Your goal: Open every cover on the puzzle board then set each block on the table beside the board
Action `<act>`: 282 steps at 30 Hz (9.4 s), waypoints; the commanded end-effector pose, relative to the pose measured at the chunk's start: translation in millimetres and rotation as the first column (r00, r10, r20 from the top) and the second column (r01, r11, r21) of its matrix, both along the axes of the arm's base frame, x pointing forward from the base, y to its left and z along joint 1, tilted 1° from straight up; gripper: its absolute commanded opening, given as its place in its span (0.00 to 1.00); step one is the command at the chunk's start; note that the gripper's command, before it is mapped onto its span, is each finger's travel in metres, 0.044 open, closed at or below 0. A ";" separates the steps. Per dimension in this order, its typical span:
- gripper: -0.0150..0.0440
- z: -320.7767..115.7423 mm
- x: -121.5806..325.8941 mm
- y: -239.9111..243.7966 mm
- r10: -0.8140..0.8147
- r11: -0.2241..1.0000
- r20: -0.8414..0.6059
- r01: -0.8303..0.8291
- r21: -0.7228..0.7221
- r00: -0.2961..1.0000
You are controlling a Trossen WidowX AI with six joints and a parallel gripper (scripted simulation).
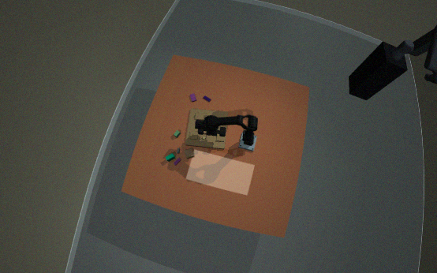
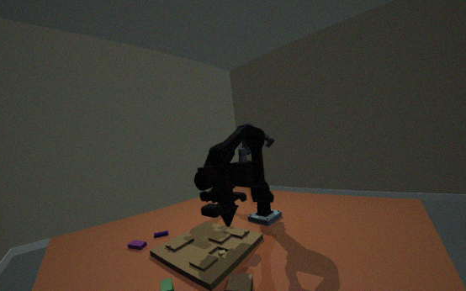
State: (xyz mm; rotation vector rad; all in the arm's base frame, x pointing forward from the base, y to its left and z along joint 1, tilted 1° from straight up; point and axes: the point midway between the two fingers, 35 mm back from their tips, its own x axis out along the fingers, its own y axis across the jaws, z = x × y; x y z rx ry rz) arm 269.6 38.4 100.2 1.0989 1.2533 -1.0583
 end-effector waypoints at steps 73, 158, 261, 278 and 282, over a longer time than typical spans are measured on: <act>0.25 -60.1 3.7 -5.6 -0.006 1.000 -0.001 0.006 0.006 1.000; 0.25 -59.7 15.9 -87.5 -0.006 1.000 0.000 0.006 -0.001 1.000; 0.25 -5.3 -85.6 -61.7 -0.006 1.000 -0.007 0.006 0.001 1.000; 0.25 -21.6 -83.9 -62.2 -0.006 1.000 -0.007 0.006 0.001 1.000; 0.25 -25.6 -83.7 -62.2 -0.006 1.000 -0.007 0.006 0.001 1.000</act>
